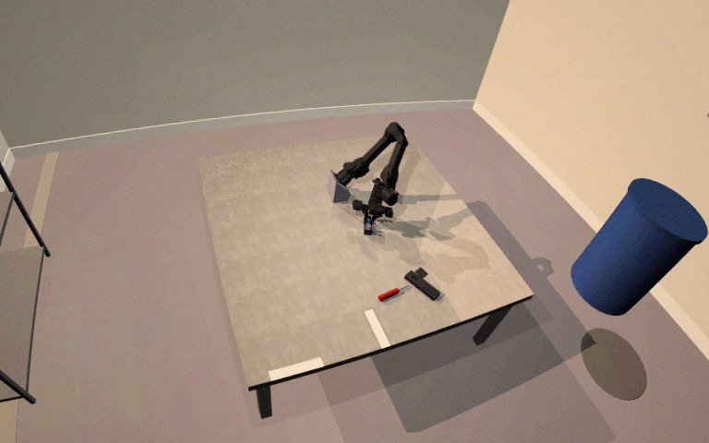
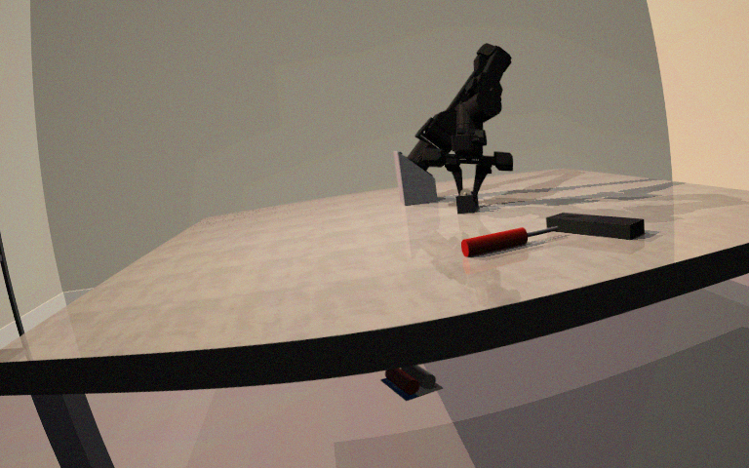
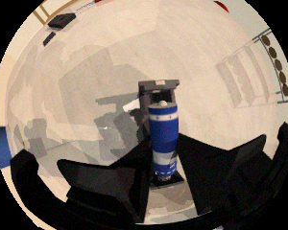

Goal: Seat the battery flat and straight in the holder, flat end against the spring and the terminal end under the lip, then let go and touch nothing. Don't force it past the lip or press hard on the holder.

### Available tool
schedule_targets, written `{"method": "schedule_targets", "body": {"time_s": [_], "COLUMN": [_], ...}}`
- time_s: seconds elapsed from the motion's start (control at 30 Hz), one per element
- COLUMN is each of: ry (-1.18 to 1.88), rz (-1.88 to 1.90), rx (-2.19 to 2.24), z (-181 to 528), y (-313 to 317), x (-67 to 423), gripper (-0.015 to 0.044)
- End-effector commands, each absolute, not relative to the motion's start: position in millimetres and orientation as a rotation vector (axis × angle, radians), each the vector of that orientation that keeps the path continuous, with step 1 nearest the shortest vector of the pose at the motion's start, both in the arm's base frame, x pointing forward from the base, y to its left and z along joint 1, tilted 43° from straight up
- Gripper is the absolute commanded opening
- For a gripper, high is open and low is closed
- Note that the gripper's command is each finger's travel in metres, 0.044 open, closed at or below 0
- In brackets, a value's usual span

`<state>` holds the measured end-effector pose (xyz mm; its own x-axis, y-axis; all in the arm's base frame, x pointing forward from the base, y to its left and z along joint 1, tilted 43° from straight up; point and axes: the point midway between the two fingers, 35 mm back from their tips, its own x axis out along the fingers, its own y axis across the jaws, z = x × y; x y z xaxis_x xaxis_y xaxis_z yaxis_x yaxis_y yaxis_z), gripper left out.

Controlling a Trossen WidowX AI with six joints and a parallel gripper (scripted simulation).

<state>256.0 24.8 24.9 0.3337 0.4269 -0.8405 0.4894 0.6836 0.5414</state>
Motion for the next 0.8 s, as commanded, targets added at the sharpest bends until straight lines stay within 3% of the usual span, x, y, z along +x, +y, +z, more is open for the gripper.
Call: {"method": "schedule_targets", "body": {"time_s": [0.0, 0.77], "ry": [1.322, 1.445], "rz": [-0.032, 0.026], "rx": [0.879, 0.876], "z": [21.9, 20.0], "y": [26.9, 26.7], "x": [253.2, 258.7], "gripper": [0.0077, 0.0077]}}
